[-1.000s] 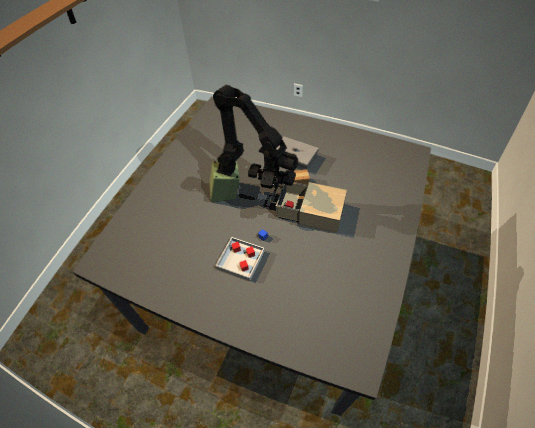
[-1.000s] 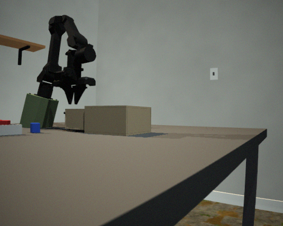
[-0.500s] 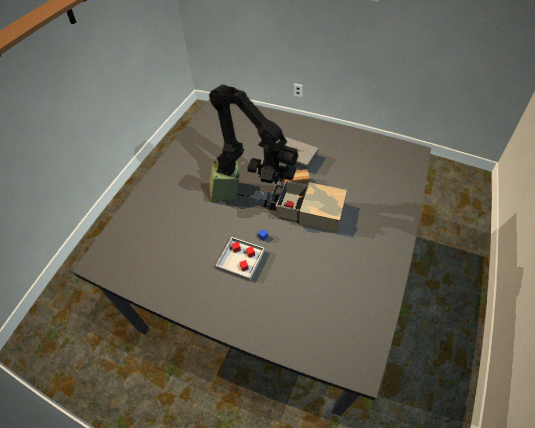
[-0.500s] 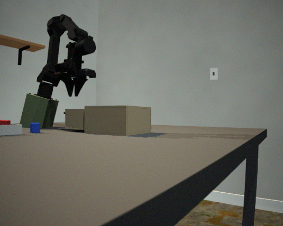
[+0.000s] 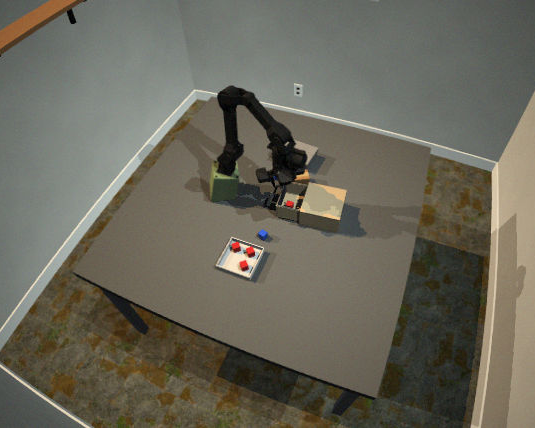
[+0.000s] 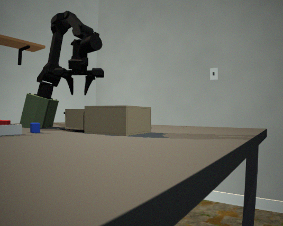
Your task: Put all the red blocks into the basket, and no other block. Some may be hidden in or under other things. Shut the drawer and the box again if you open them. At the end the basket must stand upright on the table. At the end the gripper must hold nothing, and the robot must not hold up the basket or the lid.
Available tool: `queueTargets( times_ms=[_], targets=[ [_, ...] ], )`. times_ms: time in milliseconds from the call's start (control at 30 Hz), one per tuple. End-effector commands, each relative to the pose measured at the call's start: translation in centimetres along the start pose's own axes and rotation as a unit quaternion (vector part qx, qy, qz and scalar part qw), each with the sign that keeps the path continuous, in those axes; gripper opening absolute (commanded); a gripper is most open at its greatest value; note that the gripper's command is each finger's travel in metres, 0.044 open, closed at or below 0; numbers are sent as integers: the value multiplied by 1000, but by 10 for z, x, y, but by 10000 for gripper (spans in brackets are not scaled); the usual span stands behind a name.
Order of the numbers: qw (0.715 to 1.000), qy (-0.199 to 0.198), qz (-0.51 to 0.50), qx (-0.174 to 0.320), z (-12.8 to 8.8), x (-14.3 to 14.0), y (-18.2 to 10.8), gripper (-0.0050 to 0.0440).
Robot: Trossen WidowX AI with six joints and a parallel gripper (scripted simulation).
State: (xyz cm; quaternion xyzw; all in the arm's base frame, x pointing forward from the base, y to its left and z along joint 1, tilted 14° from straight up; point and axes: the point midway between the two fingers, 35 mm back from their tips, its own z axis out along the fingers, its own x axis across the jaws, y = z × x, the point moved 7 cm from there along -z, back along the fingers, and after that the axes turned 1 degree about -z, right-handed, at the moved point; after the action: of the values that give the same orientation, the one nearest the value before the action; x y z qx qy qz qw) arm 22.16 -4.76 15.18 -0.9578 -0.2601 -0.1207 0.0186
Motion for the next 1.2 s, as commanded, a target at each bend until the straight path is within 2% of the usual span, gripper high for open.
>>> queueTargets(
  times_ms=[0, 167, 233, 433, 533, 733, 800, 1033, 1167],
  targets=[
    [992, 3, -127, 0, -1, 6, 6, 233],
    [957, 2, -289, -1, -1, 22, 22, 233],
    [957, 2, -289, -1, -1, 22, 22, 233],
    [887, 2, -462, -1, 0, 29, 31, 233],
    [887, 2, -462, -1, 0, 29, 31, 233],
    [887, 2, -462, -1, 40, 30, 31, 233],
    [887, 2, -462, -1, 40, 30, 31, 233],
    [887, 2, -462, -1, 86, 30, 31, 233],
    [887, 2, -462, -1, 86, 30, 31, 233]
  ],
)
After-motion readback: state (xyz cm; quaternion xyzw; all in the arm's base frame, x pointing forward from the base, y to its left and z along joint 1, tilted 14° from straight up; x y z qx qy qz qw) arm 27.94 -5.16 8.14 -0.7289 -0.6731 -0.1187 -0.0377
